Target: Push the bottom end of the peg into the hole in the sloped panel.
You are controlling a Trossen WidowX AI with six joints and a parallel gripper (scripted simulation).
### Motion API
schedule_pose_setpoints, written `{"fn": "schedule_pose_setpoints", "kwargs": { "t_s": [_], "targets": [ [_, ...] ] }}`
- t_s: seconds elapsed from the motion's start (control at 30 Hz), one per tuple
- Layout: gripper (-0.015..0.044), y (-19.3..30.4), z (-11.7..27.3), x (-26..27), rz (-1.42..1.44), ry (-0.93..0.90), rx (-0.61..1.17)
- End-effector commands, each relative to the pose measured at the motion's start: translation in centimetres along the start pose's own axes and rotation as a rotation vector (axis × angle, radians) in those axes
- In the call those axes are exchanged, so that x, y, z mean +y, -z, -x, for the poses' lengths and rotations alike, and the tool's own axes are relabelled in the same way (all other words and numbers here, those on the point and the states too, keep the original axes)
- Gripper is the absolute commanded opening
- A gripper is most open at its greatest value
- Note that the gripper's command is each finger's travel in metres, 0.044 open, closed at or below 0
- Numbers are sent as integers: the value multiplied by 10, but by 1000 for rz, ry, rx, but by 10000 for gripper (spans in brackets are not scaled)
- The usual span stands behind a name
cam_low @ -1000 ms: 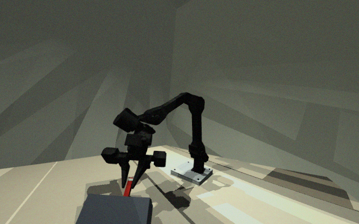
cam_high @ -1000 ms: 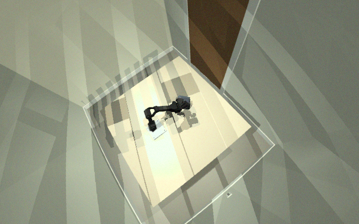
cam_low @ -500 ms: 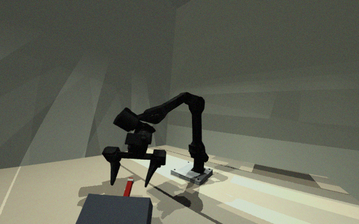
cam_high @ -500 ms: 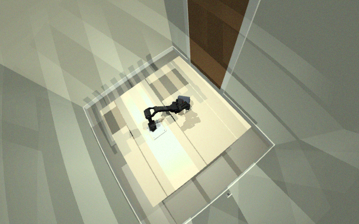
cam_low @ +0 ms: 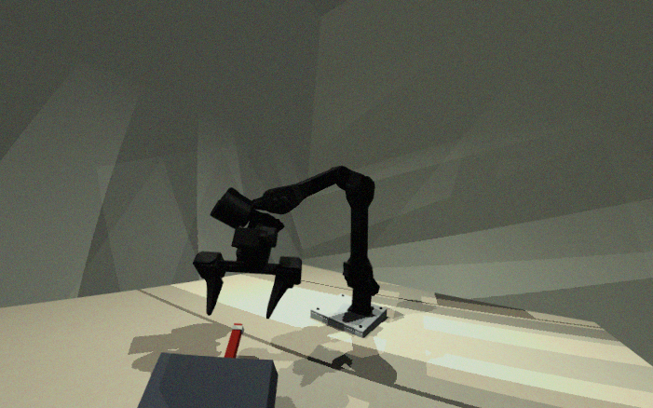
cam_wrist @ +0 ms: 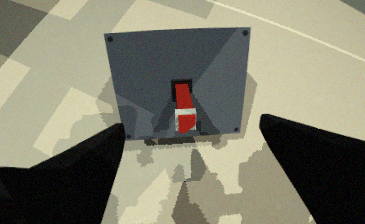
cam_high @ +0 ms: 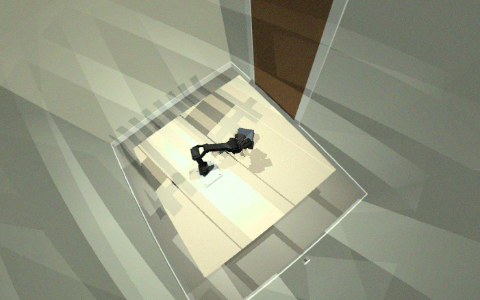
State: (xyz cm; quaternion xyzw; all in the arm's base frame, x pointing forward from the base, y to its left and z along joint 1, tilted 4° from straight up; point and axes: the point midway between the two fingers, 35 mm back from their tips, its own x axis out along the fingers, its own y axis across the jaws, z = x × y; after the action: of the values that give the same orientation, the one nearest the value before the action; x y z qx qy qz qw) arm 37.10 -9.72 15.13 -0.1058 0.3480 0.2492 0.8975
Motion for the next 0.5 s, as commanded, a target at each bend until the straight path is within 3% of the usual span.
{"fn": "schedule_pose_setpoints", "kwargs": {
  "t_s": [0.0, 0.47],
  "targets": [
    [440, -3, 10, -1, 10, 3, -8],
    [440, 2, 37, -1, 4, 4, -5]
  ]
}}
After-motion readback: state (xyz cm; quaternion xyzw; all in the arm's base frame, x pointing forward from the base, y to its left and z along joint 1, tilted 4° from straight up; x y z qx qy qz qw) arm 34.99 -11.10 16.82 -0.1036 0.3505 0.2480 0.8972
